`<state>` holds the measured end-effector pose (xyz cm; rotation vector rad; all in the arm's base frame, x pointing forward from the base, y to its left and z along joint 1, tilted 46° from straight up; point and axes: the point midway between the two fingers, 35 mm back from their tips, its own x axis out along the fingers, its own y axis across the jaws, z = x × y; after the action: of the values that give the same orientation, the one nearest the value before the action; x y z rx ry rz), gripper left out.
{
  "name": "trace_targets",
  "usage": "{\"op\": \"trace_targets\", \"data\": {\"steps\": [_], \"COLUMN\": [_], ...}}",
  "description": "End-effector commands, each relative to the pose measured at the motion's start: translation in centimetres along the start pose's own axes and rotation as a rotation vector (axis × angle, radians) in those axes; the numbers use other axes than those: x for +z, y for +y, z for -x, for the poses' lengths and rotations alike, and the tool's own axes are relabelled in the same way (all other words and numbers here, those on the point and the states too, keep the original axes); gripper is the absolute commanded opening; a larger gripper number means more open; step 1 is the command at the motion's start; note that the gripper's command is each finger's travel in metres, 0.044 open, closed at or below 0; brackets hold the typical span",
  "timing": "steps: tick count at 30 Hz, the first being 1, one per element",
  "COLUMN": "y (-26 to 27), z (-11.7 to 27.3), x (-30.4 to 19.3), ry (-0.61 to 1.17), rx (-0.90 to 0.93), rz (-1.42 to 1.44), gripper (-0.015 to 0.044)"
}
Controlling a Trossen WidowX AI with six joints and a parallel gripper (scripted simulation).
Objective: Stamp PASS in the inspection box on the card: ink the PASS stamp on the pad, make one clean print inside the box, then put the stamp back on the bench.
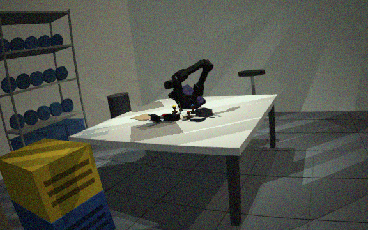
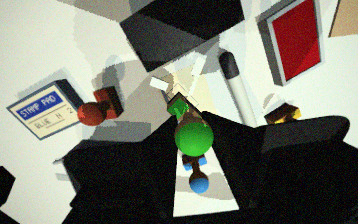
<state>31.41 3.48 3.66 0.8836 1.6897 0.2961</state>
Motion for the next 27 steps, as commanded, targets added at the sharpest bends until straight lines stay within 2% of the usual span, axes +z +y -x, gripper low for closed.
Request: {"op": "trace_targets", "data": {"steps": [1, 27], "y": [0.0, 0.1], "z": [-0.3, -2.0], "x": [-0.1, -0.1], "ry": [0.003, 0.003], "rx": [0.002, 0.001], "rz": [-0.006, -0.005], "gripper": [0.0, 0.0]}}
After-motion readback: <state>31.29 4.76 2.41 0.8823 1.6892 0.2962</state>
